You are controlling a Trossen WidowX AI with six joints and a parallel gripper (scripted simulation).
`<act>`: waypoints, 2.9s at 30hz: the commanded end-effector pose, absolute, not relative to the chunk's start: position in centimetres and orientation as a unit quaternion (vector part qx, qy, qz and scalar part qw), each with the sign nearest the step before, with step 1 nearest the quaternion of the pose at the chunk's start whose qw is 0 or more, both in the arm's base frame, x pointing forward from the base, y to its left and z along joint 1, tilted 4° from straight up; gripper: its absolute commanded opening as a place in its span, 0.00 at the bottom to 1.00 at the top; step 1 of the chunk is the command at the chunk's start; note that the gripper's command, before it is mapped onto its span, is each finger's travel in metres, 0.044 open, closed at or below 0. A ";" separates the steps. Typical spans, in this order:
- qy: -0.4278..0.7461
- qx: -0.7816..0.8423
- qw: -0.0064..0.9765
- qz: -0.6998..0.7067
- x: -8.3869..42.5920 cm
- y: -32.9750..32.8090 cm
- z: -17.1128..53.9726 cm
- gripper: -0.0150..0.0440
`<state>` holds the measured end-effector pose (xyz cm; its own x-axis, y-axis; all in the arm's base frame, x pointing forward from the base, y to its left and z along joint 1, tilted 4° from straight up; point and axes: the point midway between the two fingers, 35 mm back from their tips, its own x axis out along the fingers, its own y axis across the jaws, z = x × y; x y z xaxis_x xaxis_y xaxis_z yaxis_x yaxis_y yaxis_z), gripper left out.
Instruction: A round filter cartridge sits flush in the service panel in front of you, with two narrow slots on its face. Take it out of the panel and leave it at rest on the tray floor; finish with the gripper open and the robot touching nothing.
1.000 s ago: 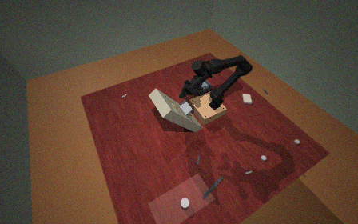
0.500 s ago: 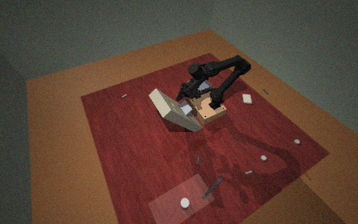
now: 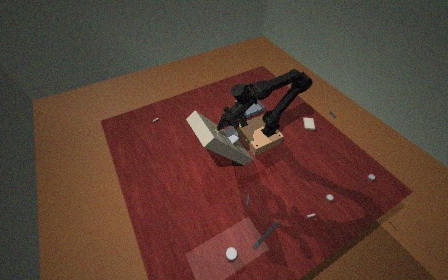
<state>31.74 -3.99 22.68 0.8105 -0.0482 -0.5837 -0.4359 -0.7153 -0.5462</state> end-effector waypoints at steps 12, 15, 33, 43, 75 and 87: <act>0.140 -0.882 0.353 0.278 31.9 -4.1 22.1 0.43; 0.140 -0.882 0.353 0.278 32.0 -4.1 22.2 0.43; 0.140 -0.883 0.353 0.277 32.2 -4.1 22.0 0.43; 0.140 -0.883 0.353 0.277 32.2 -4.1 22.0 0.43; 0.139 -0.883 0.353 0.277 33.5 -4.1 21.1 0.43; 0.138 -0.883 0.352 0.277 33.3 -4.1 21.3 0.37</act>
<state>33.26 -4.16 21.22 0.8067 -0.0509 -0.5887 -0.4414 -0.7143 -0.5431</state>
